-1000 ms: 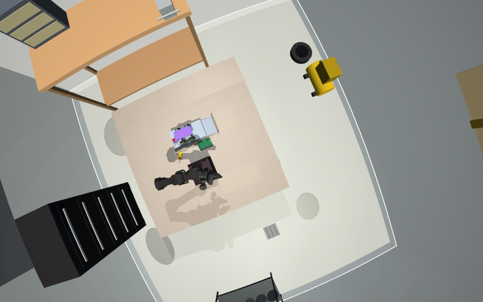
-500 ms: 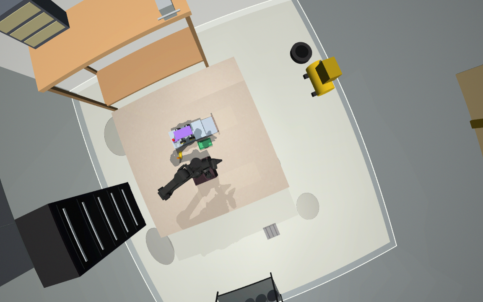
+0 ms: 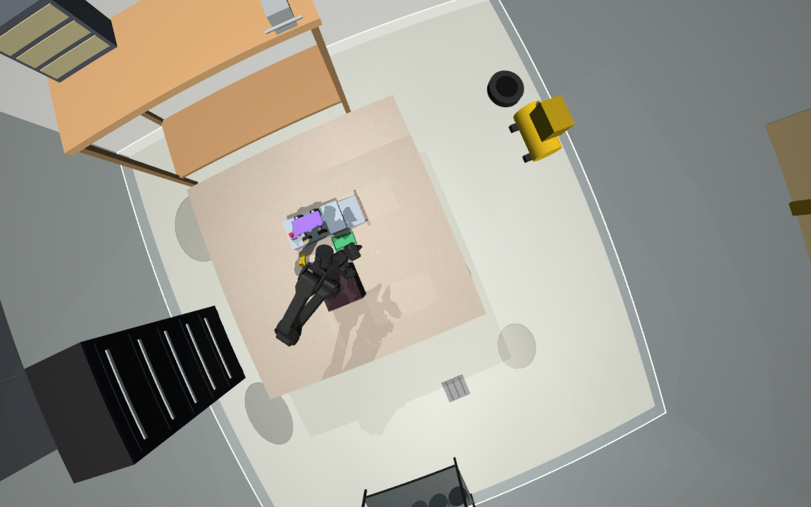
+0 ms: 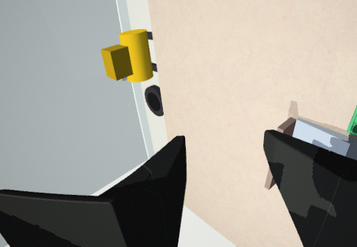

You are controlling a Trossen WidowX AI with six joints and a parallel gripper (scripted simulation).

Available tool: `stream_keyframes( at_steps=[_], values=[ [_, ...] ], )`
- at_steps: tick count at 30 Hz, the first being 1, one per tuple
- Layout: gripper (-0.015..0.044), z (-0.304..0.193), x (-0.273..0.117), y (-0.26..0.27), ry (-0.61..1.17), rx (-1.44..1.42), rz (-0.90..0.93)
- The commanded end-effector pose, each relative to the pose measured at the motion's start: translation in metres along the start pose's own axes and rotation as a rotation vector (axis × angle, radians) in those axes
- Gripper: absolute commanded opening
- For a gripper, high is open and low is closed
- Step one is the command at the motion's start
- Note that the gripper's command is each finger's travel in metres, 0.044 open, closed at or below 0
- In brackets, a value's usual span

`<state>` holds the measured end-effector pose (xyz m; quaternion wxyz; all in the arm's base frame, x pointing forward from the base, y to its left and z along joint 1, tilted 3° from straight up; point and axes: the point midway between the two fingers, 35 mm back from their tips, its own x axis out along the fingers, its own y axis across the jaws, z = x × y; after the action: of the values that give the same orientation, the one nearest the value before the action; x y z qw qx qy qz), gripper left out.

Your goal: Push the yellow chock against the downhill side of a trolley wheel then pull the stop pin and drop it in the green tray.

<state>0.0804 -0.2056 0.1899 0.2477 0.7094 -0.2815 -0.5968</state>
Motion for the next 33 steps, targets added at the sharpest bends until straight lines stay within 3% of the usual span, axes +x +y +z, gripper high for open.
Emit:
stream_keyframes(
  at_steps=[1, 18, 33],
  values=[
    [0.0190, -0.019, 0.001, -0.010, 0.055, -0.035, -0.049],
    [0.0190, -0.099, -0.009, -0.085, 0.262, -0.270, -0.307],
    [0.0190, -0.137, -0.043, -0.170, 0.363, -0.508, -0.522]
  ],
)
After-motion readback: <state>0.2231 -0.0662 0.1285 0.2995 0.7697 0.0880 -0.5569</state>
